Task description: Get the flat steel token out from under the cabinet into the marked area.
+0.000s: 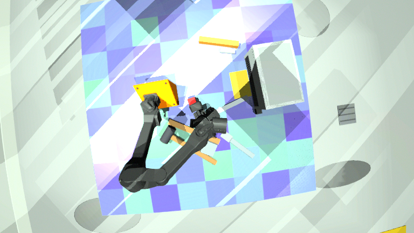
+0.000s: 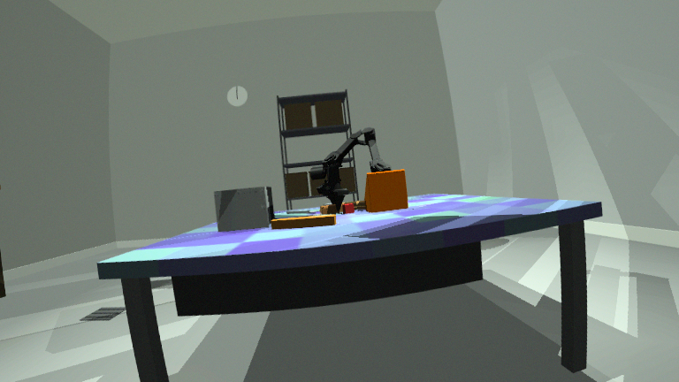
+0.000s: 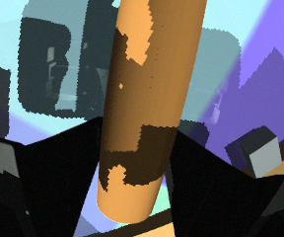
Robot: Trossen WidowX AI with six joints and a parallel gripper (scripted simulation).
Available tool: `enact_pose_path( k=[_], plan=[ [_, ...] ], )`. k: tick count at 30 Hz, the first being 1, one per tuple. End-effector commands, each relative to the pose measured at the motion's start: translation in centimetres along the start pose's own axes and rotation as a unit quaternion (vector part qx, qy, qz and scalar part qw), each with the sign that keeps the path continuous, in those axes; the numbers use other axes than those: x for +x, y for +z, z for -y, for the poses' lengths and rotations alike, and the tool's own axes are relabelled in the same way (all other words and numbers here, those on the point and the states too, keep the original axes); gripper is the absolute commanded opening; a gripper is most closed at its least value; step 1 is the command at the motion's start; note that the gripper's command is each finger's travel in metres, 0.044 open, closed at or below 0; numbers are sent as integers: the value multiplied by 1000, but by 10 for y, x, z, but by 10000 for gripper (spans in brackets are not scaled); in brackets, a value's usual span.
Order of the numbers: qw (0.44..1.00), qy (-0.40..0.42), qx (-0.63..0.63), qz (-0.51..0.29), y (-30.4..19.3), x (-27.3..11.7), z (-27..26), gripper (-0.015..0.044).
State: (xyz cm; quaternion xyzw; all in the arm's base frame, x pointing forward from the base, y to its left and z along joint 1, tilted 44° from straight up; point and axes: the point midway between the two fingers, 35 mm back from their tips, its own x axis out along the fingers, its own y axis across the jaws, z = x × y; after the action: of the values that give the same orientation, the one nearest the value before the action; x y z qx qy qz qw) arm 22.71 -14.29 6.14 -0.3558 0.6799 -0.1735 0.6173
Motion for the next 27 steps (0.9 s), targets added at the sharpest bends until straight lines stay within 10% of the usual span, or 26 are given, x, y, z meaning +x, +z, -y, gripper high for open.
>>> enact_pose_path(
  k=[1, 27],
  plan=[
    [1000, 0, 1, 0, 1, 0, 0, 0],
    [1000, -1, 4, 0, 29, 0, 1, 0]
  ],
)
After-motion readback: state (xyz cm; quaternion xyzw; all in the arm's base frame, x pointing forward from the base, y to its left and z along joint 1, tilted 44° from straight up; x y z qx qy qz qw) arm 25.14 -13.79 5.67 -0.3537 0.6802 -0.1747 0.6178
